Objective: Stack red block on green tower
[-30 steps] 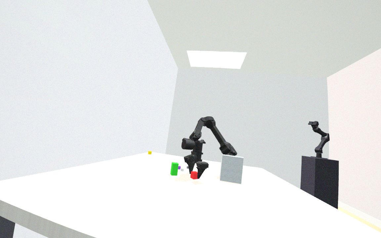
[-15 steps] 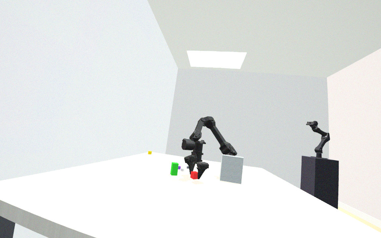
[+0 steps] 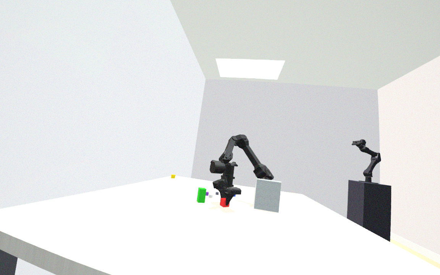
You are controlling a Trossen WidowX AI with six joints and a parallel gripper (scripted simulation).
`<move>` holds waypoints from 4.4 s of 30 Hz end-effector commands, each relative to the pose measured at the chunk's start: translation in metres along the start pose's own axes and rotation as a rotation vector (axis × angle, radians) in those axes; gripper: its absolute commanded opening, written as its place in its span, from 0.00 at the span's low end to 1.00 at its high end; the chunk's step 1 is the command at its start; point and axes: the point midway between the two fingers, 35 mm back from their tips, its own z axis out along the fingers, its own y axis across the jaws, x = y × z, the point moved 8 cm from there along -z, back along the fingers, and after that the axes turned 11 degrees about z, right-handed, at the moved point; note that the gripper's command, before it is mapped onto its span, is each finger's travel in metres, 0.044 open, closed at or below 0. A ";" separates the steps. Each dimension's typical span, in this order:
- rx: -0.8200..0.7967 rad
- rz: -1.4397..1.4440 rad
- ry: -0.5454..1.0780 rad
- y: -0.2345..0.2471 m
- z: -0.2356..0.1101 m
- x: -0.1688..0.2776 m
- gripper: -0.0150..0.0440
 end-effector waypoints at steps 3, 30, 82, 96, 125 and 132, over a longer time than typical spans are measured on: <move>0.003 -0.005 -0.001 0.000 -0.003 0.000 0.34; -0.002 -0.006 -0.002 0.001 -0.118 0.000 0.25; 0.002 -0.001 -0.006 -0.057 -0.102 -0.114 0.25; 0.003 0.000 -0.006 -0.058 -0.074 -0.114 0.25; -0.001 0.006 -0.003 -0.058 -0.073 -0.114 0.88; -0.001 0.006 -0.003 -0.058 -0.073 -0.114 1.00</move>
